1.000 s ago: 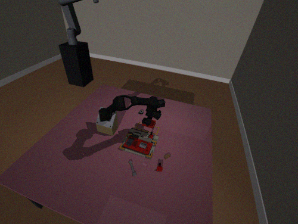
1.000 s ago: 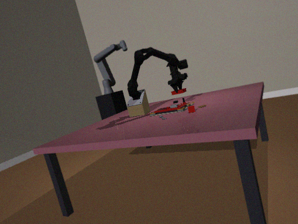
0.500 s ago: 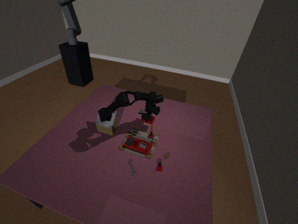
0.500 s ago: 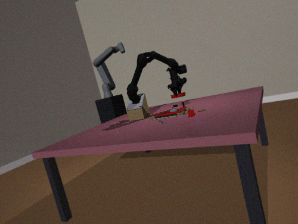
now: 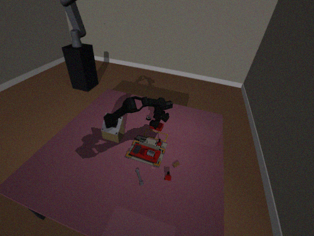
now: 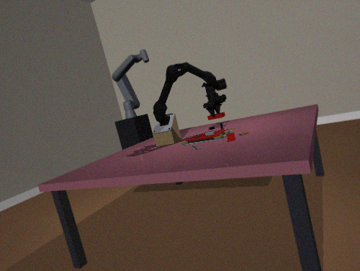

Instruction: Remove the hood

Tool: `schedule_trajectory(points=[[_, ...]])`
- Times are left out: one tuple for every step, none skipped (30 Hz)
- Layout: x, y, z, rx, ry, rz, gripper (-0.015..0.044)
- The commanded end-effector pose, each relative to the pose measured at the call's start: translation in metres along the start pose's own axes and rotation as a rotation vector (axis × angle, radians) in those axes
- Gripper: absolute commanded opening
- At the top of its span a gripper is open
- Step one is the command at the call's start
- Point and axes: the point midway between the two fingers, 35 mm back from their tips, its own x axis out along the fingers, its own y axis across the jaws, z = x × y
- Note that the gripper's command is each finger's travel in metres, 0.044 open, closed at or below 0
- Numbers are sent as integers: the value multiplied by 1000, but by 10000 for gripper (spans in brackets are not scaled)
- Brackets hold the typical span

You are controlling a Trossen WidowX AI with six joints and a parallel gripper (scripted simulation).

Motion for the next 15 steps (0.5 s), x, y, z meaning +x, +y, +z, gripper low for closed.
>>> schedule_trajectory(points=[[3, 0, -1, -5, 1, -2, 0], [3, 0, -1, -5, 1, -2, 0], [4, 0, -1, -5, 1, -2, 0], [5, 0, -1, -5, 1, -2, 0], [5, 0, -1, -5, 1, -2, 0], [6, 0, 0, -5, 1, -2, 0], [6, 0, 0, -5, 1, -2, 0], [7, 0, 0, -5, 1, -2, 0], [8, 0, 0, -5, 1, -2, 0], [8, 0, 0, -5, 1, -2, 0], [9, 0, 0, -5, 1, -2, 0], [10, 0, 0, -5, 1, -2, 0], [10, 0, 0, -5, 1, -2, 0], [11, 0, 0, -5, 1, -2, 0], [11, 0, 0, -5, 1, -2, 0]])
